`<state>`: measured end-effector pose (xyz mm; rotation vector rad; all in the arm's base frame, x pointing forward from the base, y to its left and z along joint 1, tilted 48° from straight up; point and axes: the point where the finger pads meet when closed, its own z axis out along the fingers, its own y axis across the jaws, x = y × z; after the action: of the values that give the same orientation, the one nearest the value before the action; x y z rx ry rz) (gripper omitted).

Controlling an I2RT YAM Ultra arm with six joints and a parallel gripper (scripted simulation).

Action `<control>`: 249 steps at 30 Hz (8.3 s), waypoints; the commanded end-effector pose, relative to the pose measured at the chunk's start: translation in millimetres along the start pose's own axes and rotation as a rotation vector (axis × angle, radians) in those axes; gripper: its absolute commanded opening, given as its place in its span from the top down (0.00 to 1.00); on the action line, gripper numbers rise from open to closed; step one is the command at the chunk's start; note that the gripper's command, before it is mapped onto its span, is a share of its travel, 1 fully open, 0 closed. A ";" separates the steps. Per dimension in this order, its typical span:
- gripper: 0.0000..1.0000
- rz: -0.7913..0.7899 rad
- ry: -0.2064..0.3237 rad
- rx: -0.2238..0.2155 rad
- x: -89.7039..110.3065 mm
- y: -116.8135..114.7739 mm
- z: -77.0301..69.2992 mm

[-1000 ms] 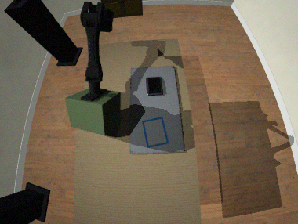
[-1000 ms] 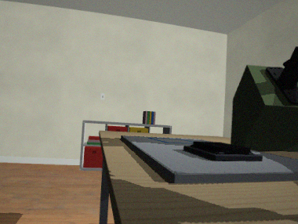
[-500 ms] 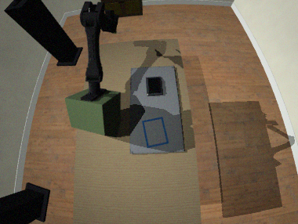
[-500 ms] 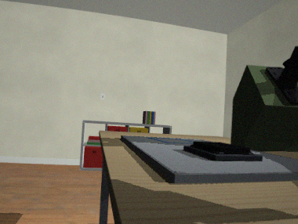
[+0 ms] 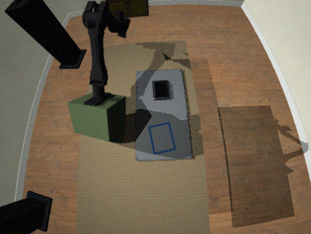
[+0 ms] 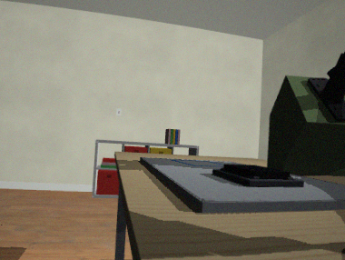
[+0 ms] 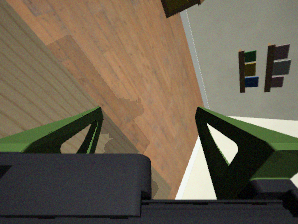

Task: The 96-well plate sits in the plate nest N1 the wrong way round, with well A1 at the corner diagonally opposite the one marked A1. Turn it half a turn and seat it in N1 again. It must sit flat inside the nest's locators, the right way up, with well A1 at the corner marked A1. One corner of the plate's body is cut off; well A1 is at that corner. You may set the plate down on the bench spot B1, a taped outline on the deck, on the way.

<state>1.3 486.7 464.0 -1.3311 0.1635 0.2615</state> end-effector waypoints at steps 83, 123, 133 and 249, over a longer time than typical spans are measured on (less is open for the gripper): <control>0.00 0.674 1.006 -0.160 285.4 46.8 -204.3; 0.00 1.083 1.526 -0.007 320.9 81.9 -373.0; 0.00 1.200 1.663 0.062 315.0 91.3 -411.6; 0.00 0.984 0.837 -0.585 396.1 196.9 -363.1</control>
<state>330.6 209.2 79.7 -1.7680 1.6917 0.6109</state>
